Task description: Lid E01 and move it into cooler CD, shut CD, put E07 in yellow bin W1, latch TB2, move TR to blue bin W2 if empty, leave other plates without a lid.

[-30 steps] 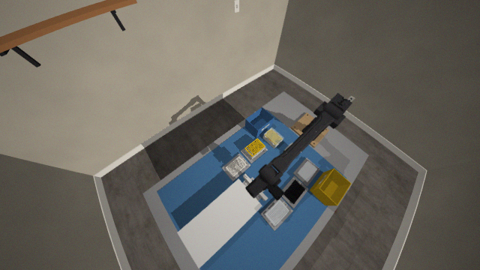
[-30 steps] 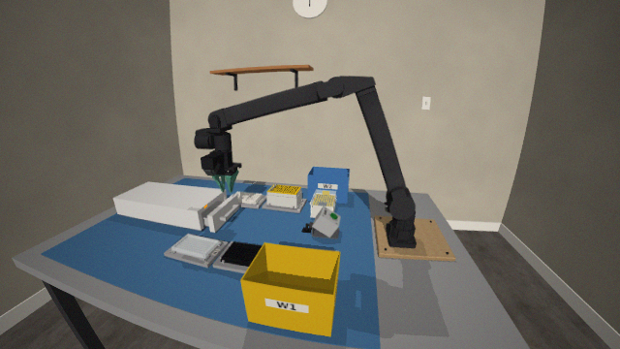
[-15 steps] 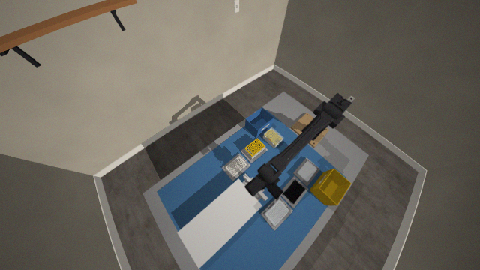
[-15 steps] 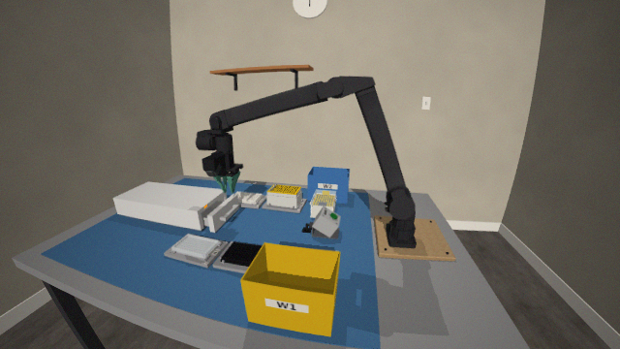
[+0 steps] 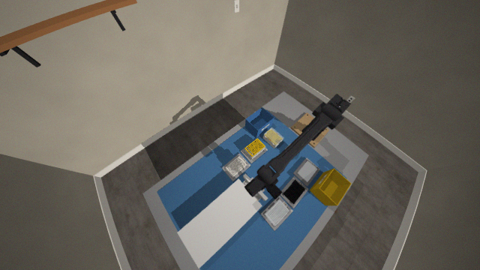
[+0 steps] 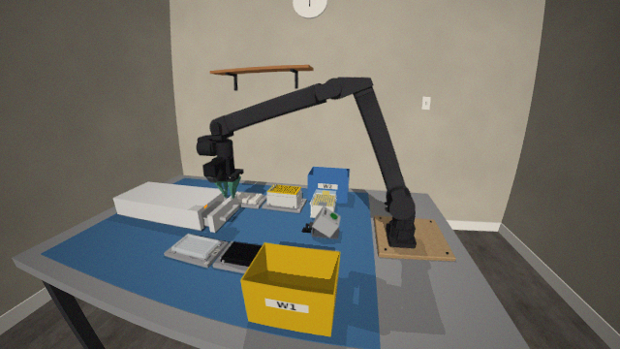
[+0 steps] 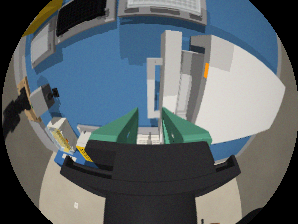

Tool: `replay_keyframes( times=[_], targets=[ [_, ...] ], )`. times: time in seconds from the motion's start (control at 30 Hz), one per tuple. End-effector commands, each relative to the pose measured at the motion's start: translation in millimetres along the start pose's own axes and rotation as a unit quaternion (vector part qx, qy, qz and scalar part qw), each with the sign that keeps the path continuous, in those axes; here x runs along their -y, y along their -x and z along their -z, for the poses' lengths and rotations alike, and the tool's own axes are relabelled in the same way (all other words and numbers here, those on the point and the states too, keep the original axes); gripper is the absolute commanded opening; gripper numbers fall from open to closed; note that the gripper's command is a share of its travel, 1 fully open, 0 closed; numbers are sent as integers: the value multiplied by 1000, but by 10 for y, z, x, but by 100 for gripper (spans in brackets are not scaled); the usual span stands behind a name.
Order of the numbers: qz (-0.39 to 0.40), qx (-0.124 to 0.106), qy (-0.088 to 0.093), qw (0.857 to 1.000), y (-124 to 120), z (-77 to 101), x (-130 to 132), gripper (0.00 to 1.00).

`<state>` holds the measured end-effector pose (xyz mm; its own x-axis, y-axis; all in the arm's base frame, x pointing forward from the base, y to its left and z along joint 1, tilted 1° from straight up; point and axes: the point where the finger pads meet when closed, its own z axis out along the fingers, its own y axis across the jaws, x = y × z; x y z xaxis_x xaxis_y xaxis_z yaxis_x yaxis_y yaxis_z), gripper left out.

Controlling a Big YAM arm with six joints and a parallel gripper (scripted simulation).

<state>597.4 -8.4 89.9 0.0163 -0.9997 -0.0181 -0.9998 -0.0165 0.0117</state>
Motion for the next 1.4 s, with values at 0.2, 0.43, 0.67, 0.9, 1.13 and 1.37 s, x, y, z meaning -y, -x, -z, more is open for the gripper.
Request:
replay_keyframes(
  times=[0.2, 0.43, 0.67, 0.9, 1.13, 1.37],
  targets=[
    [-4, 2, -8, 1000, 42, -95, 60, 30],
    [-4, 2, -8, 1000, 49, -184, 65, 30],
    [-3, 1, -28, 1000, 56, -36, 111, 30],
    [-3, 2, -10, 1000, 54, -332, 79, 30],
    [-3, 2, -8, 1000, 59, -442, 62, 30],
    [-3, 2, -7, 1000, 58, -512, 58, 30]
  ],
)
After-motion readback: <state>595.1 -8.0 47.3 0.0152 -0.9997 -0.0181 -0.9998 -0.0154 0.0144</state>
